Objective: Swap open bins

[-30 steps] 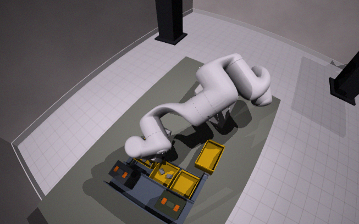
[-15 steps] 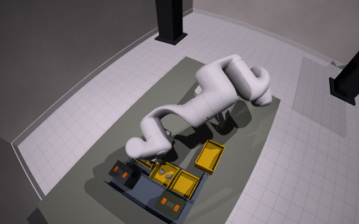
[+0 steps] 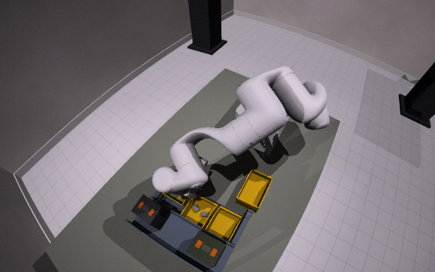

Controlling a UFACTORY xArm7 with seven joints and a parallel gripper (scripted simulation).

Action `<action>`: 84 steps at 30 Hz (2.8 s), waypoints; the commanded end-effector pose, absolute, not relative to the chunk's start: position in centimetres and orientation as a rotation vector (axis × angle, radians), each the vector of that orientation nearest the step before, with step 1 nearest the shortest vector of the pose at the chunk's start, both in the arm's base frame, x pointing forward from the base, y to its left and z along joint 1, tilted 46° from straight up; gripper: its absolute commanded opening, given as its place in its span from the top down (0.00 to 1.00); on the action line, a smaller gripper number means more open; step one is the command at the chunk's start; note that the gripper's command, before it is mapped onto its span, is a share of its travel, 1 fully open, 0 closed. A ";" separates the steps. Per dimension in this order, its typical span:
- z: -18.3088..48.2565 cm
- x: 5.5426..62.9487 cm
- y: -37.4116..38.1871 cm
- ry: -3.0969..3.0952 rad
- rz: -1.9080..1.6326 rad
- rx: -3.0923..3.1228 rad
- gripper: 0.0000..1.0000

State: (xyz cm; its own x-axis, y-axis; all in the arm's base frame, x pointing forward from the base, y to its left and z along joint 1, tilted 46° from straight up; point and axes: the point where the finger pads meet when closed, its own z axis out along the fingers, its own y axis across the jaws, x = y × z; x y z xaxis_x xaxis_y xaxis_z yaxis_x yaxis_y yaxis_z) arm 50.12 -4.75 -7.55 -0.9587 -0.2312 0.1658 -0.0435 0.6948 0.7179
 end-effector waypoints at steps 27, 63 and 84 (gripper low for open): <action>-7.5 50.5 -5.0 -2.679 -1.121 0.210 1.00; -7.7 51.9 -4.7 -2.731 -1.144 0.179 1.00; -7.7 52.0 -4.7 -2.731 -1.145 0.179 1.00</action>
State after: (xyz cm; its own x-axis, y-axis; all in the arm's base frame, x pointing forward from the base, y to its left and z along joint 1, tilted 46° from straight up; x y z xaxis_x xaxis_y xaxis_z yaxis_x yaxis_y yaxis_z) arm 51.81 -4.41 -7.79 -0.9765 -0.1811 0.1165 -0.0432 0.6948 0.7179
